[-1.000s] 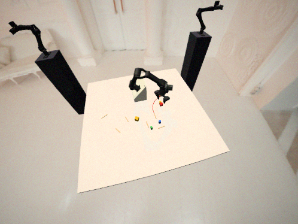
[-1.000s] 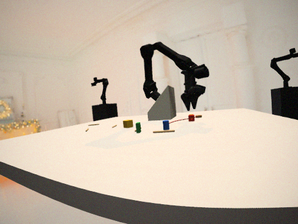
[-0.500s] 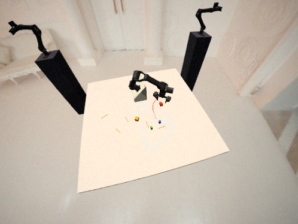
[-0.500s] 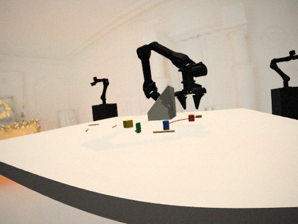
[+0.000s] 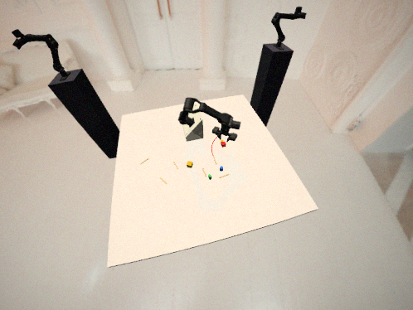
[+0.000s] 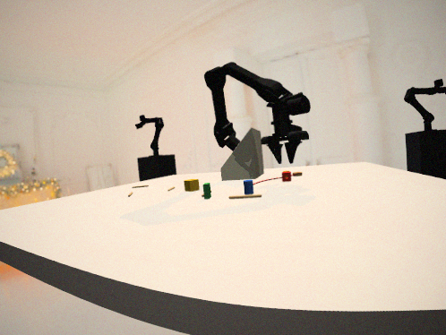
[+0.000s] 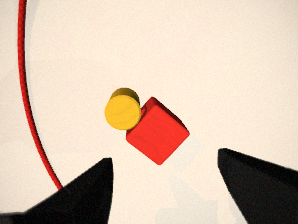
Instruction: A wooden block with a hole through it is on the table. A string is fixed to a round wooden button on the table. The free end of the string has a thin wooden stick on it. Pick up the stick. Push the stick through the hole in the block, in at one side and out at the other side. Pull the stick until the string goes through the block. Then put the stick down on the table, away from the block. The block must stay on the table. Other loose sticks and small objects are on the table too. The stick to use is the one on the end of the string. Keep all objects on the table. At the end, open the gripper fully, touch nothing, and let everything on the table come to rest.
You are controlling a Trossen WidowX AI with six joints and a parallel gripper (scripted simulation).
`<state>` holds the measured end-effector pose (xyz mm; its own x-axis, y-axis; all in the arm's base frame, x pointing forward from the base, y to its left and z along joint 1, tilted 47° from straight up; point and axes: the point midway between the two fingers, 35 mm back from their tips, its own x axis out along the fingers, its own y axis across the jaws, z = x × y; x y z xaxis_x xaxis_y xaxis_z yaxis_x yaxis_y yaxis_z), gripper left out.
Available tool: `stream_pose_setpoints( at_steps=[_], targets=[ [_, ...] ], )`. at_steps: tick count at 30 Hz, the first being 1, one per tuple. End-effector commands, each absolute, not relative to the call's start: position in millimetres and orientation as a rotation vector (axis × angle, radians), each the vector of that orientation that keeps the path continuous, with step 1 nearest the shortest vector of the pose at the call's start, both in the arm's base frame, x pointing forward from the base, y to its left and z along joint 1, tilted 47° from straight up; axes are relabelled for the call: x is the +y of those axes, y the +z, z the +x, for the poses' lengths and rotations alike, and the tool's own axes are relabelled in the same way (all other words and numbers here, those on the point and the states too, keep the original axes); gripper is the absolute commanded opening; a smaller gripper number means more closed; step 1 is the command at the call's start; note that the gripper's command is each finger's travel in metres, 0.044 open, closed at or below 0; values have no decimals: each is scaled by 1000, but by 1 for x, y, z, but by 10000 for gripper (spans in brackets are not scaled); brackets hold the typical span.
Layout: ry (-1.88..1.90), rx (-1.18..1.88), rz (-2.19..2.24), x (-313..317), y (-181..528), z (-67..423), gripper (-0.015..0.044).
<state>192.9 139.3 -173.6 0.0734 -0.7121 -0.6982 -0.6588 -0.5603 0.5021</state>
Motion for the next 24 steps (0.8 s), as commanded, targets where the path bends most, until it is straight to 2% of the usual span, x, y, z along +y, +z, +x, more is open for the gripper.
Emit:
stream_pose_setpoints(
  at_steps=[1, 6, 15, 24],
  targets=[
    [-1526, -1446, 2262, 139, -174, 193, 241],
    [-1526, -1446, 2262, 139, -174, 193, 241],
    [-1526, -1446, 2261, 139, -174, 193, 5],
    [-1526, -1446, 2261, 139, -174, 193, 0]
  ],
)
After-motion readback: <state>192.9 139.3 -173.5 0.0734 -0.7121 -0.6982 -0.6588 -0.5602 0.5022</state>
